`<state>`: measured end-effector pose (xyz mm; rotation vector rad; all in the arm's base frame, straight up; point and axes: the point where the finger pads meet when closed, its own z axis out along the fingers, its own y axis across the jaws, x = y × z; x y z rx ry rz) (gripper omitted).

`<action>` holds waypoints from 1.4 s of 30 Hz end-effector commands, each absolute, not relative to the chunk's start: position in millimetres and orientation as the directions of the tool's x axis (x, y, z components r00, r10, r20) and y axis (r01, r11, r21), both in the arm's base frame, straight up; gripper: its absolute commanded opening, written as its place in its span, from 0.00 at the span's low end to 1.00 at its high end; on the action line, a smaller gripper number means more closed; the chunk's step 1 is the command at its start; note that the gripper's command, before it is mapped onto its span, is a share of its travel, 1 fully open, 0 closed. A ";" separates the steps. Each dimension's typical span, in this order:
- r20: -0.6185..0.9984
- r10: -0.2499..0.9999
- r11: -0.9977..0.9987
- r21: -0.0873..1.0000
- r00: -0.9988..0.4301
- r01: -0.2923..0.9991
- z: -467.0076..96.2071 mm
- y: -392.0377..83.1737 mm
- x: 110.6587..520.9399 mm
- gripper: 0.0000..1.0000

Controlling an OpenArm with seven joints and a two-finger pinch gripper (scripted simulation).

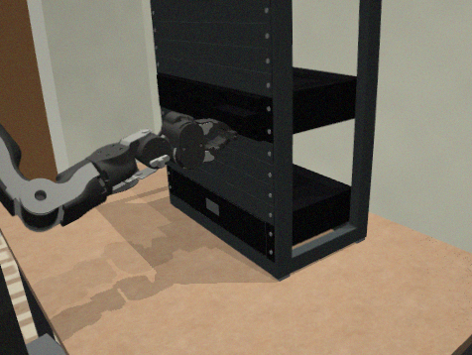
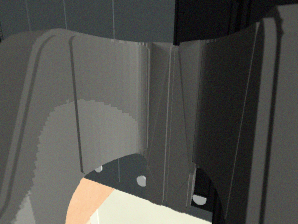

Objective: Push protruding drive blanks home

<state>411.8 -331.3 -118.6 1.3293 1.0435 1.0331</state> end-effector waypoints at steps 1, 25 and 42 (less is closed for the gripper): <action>0.004 0.974 -0.006 1.000 0.225 0.007 -116.0 -330.1 414.6 0.00; 0.003 0.975 -0.004 1.000 0.223 0.003 -111.5 -331.7 430.5 0.00; 0.003 0.975 -0.003 1.000 0.223 0.002 -108.6 -331.5 433.6 0.00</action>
